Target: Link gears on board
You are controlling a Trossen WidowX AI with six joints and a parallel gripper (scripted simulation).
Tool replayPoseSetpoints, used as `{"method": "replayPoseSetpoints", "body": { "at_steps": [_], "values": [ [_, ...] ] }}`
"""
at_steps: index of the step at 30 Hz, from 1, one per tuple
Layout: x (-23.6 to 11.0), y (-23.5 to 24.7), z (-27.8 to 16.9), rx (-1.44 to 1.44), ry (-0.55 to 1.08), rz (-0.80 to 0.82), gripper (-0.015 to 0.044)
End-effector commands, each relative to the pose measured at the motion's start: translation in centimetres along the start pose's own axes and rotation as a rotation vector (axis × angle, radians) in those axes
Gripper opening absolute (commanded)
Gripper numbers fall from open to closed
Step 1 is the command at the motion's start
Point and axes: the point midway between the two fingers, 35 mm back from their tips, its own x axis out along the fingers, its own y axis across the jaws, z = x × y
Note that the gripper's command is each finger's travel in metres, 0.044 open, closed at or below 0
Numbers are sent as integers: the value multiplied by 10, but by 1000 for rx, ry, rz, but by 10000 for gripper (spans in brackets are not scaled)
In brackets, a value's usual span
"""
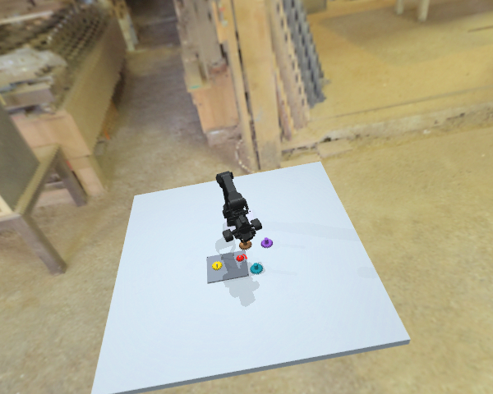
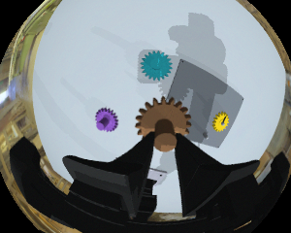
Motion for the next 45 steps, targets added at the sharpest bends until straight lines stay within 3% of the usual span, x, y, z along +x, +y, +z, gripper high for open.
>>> {"method": "replayPoseSetpoints", "body": {
  "at_steps": [1,45],
  "values": [
    [3,-5,-5,-3,-4,-5,0],
    [48,-54,-53,-6,-1,-7,0]
  ]
}}
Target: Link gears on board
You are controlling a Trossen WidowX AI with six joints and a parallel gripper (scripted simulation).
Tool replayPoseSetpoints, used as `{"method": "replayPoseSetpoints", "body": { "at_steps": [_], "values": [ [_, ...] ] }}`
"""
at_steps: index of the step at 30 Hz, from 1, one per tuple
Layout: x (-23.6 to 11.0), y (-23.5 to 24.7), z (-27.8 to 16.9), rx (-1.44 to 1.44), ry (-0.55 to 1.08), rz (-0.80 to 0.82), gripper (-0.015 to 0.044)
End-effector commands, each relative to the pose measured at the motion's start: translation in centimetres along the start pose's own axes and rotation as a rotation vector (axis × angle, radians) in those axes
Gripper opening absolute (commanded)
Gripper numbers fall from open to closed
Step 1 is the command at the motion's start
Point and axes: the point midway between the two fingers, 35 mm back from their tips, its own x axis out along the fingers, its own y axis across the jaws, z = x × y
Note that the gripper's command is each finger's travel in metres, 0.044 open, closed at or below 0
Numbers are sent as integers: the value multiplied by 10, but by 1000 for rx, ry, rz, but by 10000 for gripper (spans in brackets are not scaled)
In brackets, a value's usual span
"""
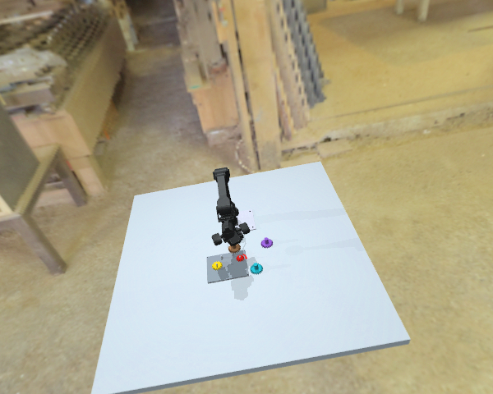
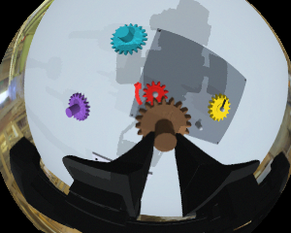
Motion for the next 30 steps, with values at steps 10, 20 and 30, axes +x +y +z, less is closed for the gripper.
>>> {"method": "replayPoseSetpoints", "body": {
  "at_steps": [10,20,30],
  "values": [
    [13,-12,-18,-8,-4,-6,0],
    [13,-13,-18,-8,-4,-6,0],
    [13,-13,-18,-8,-4,-6,0]
  ]
}}
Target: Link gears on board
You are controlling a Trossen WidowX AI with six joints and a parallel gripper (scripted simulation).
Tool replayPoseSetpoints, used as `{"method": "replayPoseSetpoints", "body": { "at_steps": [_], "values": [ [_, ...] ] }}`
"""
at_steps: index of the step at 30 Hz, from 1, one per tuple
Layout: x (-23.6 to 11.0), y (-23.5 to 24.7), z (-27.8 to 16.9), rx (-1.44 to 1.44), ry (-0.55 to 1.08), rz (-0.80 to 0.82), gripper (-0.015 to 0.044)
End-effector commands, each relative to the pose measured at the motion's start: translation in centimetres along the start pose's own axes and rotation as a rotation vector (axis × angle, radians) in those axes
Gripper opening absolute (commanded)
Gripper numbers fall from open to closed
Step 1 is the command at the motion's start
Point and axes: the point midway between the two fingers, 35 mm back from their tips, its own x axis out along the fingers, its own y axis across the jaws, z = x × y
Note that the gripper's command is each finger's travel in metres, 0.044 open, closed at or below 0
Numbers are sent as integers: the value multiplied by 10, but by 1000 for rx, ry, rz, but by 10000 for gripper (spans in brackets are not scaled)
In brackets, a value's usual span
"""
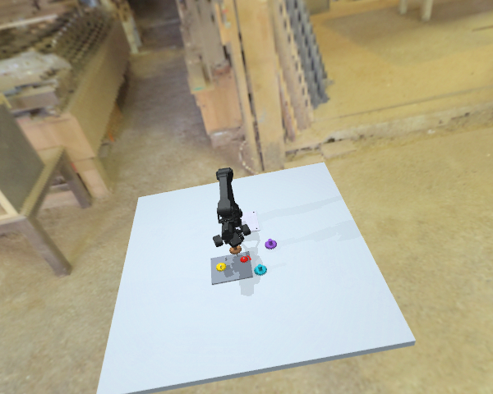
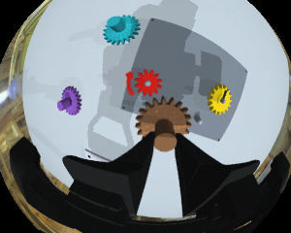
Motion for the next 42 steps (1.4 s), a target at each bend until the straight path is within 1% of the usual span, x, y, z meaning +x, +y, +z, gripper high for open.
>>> {"method": "replayPoseSetpoints", "body": {
  "at_steps": [1,9,21,27,37,42],
  "values": [
    [0,-1,0,-6,-1,-6,0],
    [4,-1,0,-46,-1,-6,0],
    [22,-1,0,-138,-1,-6,0],
    [30,-1,0,-87,-1,-6,0],
    [46,-1,0,76,-2,-6,0],
    [41,-2,-1,145,-2,-6,0]
  ]
}}
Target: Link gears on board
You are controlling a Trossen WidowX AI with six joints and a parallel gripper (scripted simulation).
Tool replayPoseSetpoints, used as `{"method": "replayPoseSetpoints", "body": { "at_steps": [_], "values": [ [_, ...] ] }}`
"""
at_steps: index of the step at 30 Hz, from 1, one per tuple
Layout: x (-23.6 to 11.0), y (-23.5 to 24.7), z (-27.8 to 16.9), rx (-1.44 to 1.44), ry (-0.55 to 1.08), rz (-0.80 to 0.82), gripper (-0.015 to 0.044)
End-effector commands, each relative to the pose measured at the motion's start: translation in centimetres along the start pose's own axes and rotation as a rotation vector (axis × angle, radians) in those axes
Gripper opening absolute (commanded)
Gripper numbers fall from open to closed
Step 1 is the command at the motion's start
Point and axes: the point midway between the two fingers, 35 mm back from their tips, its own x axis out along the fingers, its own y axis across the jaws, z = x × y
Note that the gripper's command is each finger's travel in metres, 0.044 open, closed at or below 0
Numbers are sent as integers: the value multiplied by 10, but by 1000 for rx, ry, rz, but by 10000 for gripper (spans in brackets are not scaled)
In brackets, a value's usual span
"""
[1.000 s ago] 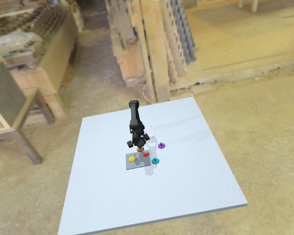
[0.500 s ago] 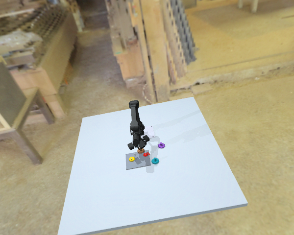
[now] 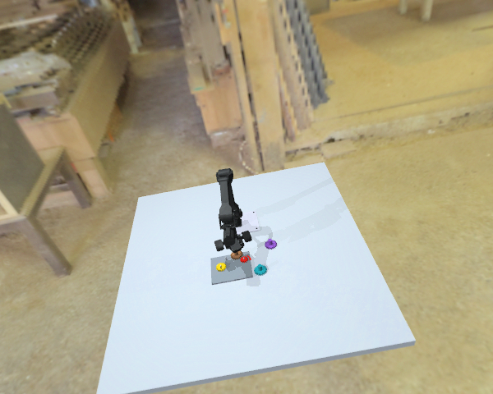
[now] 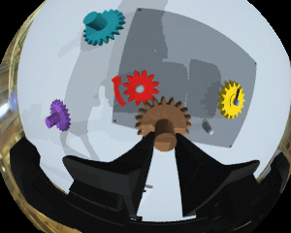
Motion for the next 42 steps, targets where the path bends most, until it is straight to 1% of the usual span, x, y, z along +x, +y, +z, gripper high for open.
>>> {"method": "replayPoseSetpoints", "body": {
  "at_steps": [1,23,31,42],
  "values": [
    [1,-1,0,52,5,-1,0],
    [4,-1,0,-253,5,0,0],
    [5,0,1,-207,5,0,0],
    [7,0,-1,-6,5,-1,0]
  ]
}}
